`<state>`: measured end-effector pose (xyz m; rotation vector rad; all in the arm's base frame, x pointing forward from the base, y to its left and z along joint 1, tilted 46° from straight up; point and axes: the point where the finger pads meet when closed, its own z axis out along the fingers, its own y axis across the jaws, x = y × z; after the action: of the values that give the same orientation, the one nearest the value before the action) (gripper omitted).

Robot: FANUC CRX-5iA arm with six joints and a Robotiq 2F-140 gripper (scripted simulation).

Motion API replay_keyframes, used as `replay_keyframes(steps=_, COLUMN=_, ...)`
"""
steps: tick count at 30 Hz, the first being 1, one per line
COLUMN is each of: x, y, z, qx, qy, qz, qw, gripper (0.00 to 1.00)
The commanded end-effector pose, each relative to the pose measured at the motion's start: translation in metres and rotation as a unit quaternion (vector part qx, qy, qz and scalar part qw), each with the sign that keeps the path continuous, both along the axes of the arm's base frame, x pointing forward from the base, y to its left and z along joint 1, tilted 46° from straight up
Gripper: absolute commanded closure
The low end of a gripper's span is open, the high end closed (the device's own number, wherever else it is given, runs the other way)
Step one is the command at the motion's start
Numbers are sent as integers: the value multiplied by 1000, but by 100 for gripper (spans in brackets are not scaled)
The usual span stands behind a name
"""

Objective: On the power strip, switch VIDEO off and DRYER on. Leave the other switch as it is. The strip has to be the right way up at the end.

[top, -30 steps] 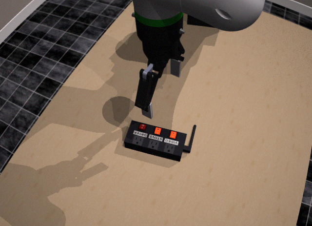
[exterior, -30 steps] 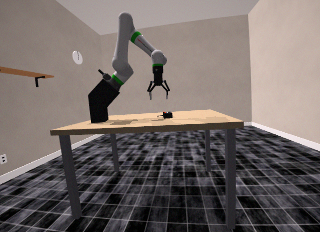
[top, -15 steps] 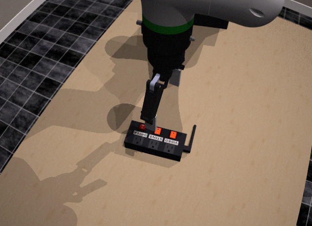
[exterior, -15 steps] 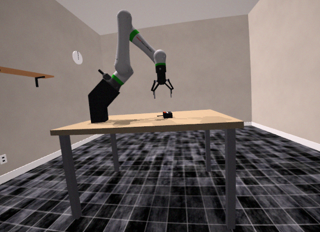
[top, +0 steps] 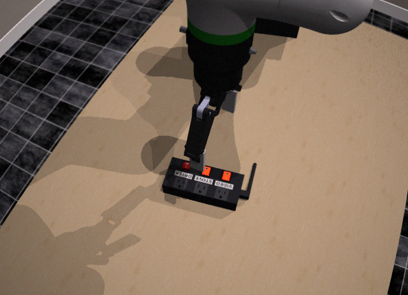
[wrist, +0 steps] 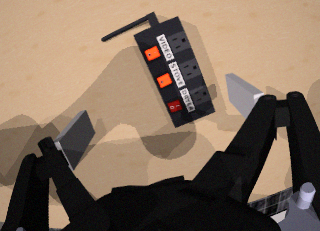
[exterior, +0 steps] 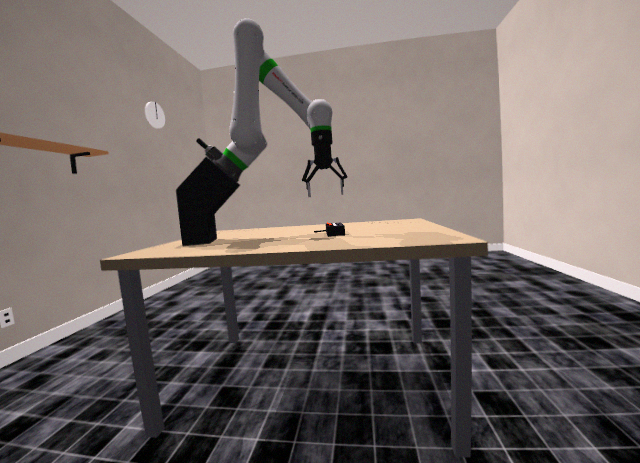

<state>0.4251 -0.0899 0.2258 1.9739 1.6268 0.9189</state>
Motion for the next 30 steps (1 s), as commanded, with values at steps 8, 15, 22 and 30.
replay_keyframes(steps=8, x=35, y=39, z=-31, qx=-55, qy=-7, qz=54, qw=997, gripper=0)
replay_keyframes(steps=15, x=36, y=39, z=-31, qx=-56, qy=-7, qz=55, qw=997, gripper=100)
replay_keyframes(steps=22, x=36, y=39, z=-31, qx=-56, qy=-7, qz=55, qw=997, gripper=100)
replay_keyframes(steps=30, x=36, y=39, z=-31, qx=-56, qy=-7, qz=55, qw=997, gripper=100)
